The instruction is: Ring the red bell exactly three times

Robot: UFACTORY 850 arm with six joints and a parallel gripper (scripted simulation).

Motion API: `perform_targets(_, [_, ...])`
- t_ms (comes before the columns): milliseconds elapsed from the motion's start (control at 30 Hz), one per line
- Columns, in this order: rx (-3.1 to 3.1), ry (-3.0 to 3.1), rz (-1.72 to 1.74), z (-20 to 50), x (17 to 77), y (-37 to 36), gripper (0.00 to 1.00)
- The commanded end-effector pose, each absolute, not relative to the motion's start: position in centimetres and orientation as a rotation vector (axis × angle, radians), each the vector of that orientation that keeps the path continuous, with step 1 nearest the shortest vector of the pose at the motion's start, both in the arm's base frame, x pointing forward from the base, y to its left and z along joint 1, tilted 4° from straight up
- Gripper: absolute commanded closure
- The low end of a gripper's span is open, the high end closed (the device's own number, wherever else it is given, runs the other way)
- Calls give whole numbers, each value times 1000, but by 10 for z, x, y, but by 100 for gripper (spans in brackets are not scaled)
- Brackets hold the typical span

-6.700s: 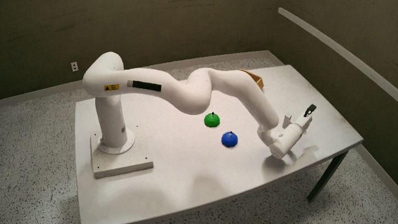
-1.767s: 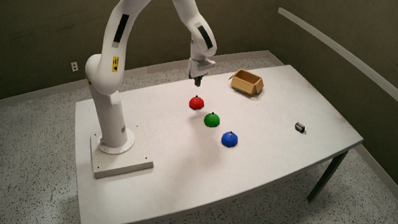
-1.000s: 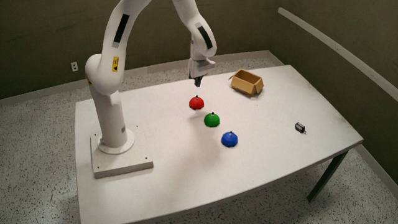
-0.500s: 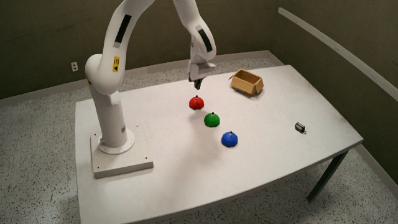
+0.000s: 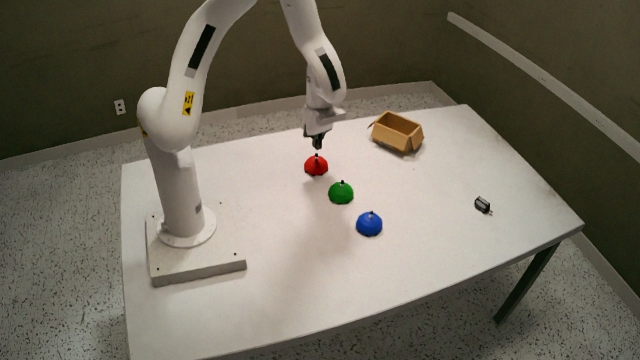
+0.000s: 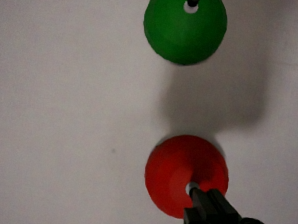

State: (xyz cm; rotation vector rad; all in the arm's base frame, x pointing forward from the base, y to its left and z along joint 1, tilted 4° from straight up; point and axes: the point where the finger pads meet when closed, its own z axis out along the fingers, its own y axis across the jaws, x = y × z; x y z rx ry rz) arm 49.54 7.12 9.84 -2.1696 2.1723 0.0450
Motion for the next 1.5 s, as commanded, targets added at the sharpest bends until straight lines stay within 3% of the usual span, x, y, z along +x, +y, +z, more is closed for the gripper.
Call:
perform_targets(0, [-2168,2171,43,93,497,72,100])
perform_targets(1467, [-2168,2171,43,74,497,73,100])
